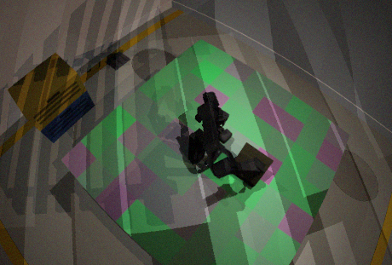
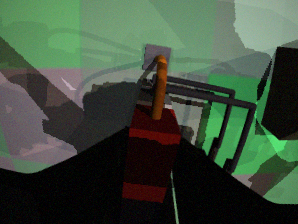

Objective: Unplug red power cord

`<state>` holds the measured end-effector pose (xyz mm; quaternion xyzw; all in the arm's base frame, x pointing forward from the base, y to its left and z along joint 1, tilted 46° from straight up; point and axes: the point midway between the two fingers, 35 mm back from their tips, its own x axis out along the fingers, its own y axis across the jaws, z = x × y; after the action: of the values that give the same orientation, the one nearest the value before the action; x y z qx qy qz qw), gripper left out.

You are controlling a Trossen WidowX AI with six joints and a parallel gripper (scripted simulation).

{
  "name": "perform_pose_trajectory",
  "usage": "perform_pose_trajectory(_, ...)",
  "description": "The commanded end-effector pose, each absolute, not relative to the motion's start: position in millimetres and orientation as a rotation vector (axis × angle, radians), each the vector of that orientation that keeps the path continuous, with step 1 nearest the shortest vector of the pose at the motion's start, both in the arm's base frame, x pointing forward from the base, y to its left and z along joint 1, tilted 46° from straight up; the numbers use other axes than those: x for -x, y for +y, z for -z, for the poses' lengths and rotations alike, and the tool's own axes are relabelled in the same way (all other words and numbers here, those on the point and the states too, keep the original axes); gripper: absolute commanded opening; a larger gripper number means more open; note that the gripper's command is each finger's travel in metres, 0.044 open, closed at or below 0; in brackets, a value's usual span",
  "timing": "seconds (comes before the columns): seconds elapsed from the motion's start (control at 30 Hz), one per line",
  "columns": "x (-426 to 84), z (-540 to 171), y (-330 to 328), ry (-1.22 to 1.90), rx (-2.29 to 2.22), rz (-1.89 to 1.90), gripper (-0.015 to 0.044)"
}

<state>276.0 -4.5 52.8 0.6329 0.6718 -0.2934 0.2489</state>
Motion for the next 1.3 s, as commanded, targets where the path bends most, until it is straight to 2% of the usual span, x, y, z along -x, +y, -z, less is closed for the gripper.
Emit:
perform_pose_trajectory(0.0,-277,-51,-8,1.828,-1.725,0.799,0.0)
perform_pose_trajectory(1.17,-273,-14,-52,1.82,-1.726,0.802,0.0)
perform_pose_trajectory(1.27,-274,-21,-39,1.827,-1.702,0.78,0.0079)
